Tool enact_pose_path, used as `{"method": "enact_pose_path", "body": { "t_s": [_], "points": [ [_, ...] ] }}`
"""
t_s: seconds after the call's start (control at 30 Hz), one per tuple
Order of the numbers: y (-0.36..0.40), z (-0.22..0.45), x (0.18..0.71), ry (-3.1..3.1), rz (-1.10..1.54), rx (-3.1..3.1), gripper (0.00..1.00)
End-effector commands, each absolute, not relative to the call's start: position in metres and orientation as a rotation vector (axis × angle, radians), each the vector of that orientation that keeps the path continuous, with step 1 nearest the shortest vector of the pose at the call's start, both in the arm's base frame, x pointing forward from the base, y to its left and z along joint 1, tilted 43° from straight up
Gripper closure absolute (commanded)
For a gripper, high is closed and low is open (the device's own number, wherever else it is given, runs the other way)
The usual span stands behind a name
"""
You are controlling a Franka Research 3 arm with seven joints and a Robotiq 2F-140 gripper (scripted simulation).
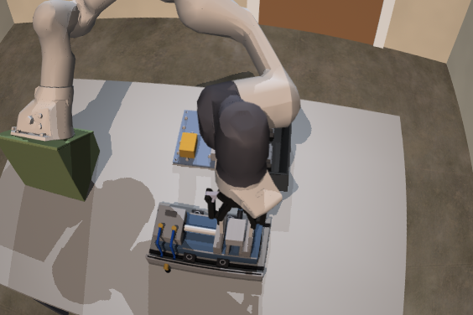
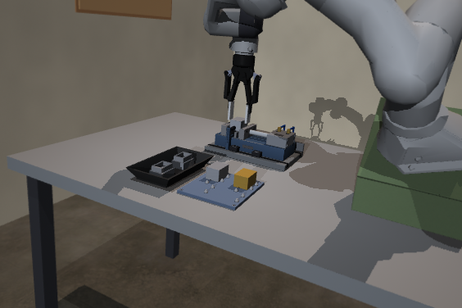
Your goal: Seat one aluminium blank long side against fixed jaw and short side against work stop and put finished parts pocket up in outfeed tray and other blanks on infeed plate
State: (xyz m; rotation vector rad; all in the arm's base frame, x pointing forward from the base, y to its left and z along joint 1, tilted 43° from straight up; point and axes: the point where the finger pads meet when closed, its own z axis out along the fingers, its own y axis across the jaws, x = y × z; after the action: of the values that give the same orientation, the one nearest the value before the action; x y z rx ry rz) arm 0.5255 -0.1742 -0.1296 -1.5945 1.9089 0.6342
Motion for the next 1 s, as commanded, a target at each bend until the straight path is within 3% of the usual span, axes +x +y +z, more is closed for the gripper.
{"method": "enact_pose_path", "body": {
  "t_s": [0.0,0.97],
  "points": [
    [-0.1763,-0.1291,0.5261,1.915,0.629,-1.591,0.6],
    [-0.1772,-0.1282,0.526,1.915,0.629,-1.591,0.6]
  ]
}}
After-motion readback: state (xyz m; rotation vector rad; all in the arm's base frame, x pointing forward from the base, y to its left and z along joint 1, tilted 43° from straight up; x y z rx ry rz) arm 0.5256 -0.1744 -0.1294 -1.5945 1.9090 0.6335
